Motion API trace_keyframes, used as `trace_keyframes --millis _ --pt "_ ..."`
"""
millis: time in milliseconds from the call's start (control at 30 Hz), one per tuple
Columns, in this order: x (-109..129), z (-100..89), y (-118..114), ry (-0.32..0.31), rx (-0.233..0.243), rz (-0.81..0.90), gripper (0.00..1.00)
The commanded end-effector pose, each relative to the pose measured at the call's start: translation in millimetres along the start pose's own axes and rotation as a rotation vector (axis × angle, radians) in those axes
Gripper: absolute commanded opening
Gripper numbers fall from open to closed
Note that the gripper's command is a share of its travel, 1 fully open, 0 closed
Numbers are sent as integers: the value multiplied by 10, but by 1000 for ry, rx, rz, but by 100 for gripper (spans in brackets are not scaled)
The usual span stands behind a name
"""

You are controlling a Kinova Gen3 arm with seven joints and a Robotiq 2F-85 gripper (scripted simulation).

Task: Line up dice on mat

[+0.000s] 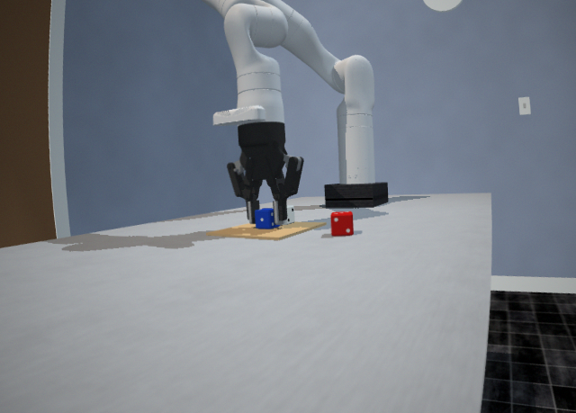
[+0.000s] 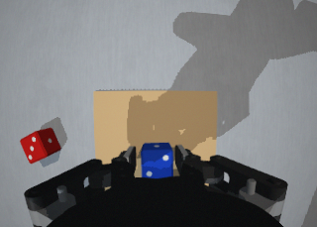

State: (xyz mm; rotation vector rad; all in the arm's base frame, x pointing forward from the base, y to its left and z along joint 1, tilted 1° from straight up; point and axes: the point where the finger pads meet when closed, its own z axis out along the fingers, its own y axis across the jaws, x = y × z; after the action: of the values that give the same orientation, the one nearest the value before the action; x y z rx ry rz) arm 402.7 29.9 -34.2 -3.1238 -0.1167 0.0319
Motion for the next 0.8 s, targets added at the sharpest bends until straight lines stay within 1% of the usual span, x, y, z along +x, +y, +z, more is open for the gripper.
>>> trace_keyframes --millis 0,100,200,567,633,767 --pt "24 -63 3 4 1 1 46" --pt "18 -85 20 2 -3 2 46" --pt "24 -195 12 3 -1 2 46" --pt "17 -760 9 2 0 1 46" --pt "17 -760 9 2 0 1 46" --pt "16 -882 8 2 0 1 46"
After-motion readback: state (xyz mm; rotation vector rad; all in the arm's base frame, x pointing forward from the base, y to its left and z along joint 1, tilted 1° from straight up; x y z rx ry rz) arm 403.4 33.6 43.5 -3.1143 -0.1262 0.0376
